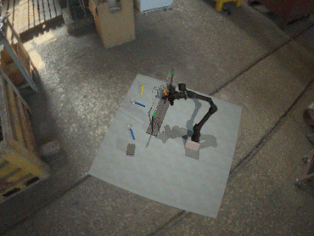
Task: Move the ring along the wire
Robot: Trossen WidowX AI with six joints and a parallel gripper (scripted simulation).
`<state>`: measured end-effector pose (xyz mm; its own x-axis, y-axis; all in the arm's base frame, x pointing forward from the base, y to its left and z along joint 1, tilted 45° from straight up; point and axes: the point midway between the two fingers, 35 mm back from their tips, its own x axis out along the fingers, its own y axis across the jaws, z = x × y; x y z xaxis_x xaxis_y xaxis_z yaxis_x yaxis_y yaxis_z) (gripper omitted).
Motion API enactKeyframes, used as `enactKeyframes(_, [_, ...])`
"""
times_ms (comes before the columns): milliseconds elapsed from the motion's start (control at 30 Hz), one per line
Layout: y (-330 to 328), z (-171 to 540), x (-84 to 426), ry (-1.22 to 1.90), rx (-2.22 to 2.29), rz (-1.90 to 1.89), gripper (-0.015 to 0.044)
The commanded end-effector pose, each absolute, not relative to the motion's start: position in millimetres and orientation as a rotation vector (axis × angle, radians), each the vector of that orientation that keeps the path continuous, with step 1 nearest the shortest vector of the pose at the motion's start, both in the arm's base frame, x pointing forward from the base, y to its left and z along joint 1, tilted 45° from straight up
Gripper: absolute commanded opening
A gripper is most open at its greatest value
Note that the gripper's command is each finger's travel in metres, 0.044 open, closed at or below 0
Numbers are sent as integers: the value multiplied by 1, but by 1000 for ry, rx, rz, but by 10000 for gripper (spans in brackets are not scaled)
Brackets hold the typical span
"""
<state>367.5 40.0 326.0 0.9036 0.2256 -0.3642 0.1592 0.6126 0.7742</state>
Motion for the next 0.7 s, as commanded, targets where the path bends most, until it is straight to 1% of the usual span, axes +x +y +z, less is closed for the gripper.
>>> enactKeyframes(0, [39,325,368,461,858,21,-150])
enactKeyframes(667, [32,318,368,477,601,-55,-150])
